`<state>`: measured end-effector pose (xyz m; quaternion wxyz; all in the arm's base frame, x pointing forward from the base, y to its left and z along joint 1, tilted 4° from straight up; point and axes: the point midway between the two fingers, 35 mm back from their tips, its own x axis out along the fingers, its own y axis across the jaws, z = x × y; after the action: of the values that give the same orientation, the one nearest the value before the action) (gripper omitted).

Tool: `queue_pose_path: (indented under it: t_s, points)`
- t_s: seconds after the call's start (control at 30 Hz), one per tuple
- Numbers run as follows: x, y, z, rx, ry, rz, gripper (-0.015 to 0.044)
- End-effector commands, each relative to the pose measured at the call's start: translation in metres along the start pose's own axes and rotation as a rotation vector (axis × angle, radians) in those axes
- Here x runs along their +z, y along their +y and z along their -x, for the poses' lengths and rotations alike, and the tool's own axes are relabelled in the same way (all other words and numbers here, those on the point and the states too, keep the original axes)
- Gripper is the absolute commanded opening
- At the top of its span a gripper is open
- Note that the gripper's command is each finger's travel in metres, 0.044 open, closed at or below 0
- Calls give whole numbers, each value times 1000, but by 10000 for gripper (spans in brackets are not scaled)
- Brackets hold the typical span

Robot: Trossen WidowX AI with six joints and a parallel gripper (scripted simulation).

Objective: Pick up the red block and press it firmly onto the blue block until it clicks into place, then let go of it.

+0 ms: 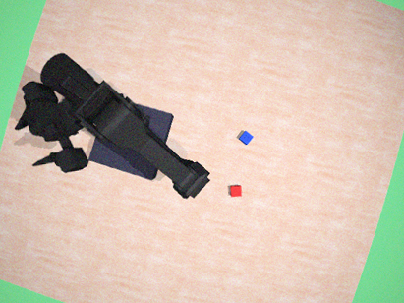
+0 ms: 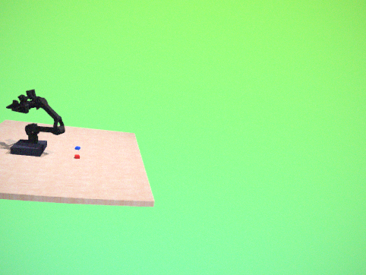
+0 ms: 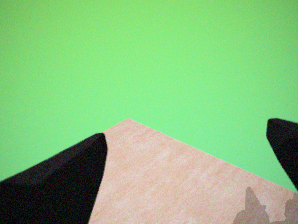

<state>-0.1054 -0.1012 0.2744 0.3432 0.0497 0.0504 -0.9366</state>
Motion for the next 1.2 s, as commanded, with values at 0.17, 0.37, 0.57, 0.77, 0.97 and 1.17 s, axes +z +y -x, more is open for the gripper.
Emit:
queue_pose_path:
  t_s: [0.17,0.37,0.57,0.77,0.97,1.17]
  points:
    - [1,-42,0,-188,49,-67,440]
    - [-3,-110,21,-504,127,-191,440]
    - [-11,-167,68,-811,199,-328,440]
    - [-26,-205,136,-1113,266,-471,440]
    - [-44,-216,218,-1406,331,-626,440]
    - [-68,-195,300,-1661,364,-830,440]
